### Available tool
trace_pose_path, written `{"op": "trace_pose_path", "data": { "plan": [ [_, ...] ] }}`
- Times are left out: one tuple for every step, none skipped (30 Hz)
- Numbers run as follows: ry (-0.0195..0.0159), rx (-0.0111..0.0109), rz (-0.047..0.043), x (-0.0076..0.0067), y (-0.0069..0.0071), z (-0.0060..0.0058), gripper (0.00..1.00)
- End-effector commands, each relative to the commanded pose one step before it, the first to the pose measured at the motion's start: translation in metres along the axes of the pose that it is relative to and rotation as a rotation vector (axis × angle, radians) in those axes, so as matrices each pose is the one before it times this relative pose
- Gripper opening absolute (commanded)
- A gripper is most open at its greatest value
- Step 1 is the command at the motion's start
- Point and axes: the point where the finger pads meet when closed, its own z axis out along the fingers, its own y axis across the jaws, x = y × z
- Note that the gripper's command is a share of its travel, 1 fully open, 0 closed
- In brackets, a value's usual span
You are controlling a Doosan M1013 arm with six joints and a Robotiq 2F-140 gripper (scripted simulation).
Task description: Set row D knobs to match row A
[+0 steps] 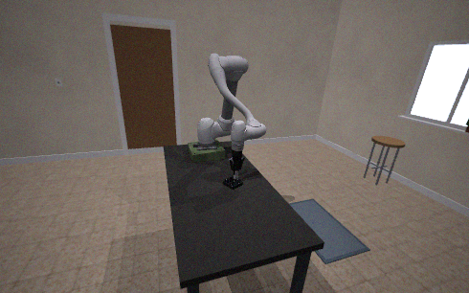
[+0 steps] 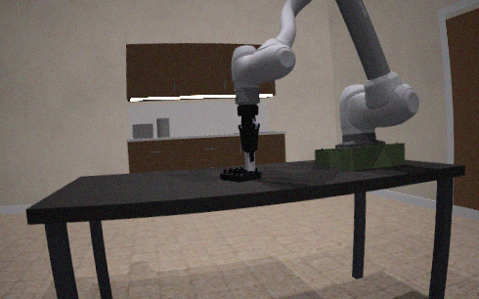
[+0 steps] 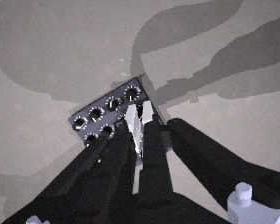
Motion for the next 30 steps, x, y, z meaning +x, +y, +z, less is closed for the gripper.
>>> {"op": "trace_pose_path", "data": {
  "plan": [
    [0.00144,-0.00379,0.00043,0.00077,0.00012,0.00232,0.05],
    [0.00000,0.00000,0.00000,0.00000,0.00000,0.00000,0.05],
    [0.00000,0.00000,0.00000,0.00000,0.00000,0.00000,0.05],
    [0.00000,0.00000,0.00000,0.00000,0.00000,0.00000,0.05],
    [0.00000,0.00000,0.00000,0.00000,0.00000,0.00000,0.05],
    [0.00000,0.00000,0.00000,0.00000,0.00000,0.00000,0.05],
    [0.00000,0.00000,0.00000,0.00000,0.00000,0.00000,0.05],
    [0.00000,0.00000,0.00000,0.00000,0.00000,0.00000,0.05],
    [0.00000,0.00000,0.00000,0.00000,0.00000,0.00000,0.12],
    [0.00000,0.00000,0.00000,0.00000,0.00000,0.00000,0.12],
    [0.00000,0.00000,0.00000,0.00000,0.00000,0.00000,0.12],
    [0.00000,0.00000,0.00000,0.00000,0.00000,0.00000,0.12],
    [0.00000,0.00000,0.00000,0.00000,0.00000,0.00000,0.12],
    [0.00000,0.00000,0.00000,0.00000,0.00000,0.00000,0.12],
    [0.00000,0.00000,0.00000,0.00000,0.00000,0.00000,0.12],
    [0.00000,0.00000,0.00000,0.00000,0.00000,0.00000,0.12],
    [0.00000,0.00000,0.00000,0.00000,0.00000,0.00000,0.12],
    [0.00000,0.00000,0.00000,0.00000,0.00000,0.00000,0.12],
    [0.00000,0.00000,0.00000,0.00000,0.00000,0.00000,0.12],
    [0.00000,0.00000,0.00000,0.00000,0.00000,0.00000,0.12],
    [0.00000,0.00000,0.00000,0.00000,0.00000,0.00000,0.12],
    [0.00000,0.00000,0.00000,0.00000,0.00000,0.00000,0.12],
    [0.00000,0.00000,0.00000,0.00000,0.00000,0.00000,0.12],
    [0.00000,0.00000,0.00000,0.00000,0.00000,0.00000,0.12],
    [0.00000,0.00000,0.00000,0.00000,0.00000,0.00000,0.12],
    [0.00000,0.00000,0.00000,0.00000,0.00000,0.00000,0.12],
    [0.00000,0.00000,0.00000,0.00000,0.00000,0.00000,0.12],
    [0.00000,0.00000,0.00000,0.00000,0.00000,0.00000,0.12],
    [0.00000,0.00000,0.00000,0.00000,0.00000,-0.00002,0.12],
    [0.00000,0.00000,0.00000,0.00000,0.00000,-0.00016,0.12]
  ]
}}
